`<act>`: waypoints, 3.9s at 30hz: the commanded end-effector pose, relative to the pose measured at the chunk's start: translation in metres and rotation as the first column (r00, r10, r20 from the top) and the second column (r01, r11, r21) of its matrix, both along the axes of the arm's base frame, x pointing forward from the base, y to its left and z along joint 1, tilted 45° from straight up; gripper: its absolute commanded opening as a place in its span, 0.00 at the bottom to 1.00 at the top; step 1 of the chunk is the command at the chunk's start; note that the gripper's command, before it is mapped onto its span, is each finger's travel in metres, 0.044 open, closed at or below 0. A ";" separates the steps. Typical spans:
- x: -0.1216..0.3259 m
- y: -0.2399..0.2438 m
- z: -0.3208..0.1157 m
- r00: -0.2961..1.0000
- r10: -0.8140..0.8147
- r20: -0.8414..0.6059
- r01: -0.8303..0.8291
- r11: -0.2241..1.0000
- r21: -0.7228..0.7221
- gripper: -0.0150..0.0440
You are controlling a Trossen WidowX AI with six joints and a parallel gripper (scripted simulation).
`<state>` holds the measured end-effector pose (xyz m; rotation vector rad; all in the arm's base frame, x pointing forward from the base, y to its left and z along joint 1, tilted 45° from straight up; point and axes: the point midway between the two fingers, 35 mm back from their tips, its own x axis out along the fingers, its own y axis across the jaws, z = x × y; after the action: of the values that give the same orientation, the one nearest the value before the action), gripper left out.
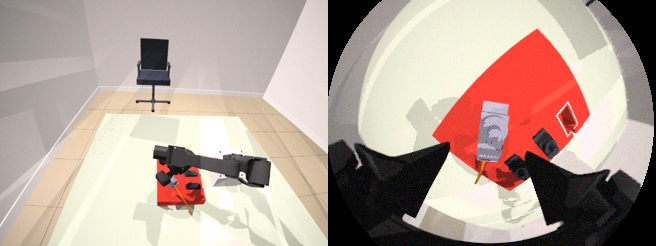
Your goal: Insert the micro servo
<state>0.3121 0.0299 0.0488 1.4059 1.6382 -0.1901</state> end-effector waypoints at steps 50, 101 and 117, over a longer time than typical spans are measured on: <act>-0.017 -0.008 0.012 1.000 0.000 -0.008 0.000 1.000 0.006 0.25; -0.025 -0.110 -0.087 0.953 0.225 0.204 -0.219 0.974 -0.054 0.25; -0.025 -0.110 -0.087 0.659 0.565 0.496 -0.520 0.819 -0.242 0.25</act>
<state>0.2868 -0.0770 -0.0385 0.8391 1.4932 0.3844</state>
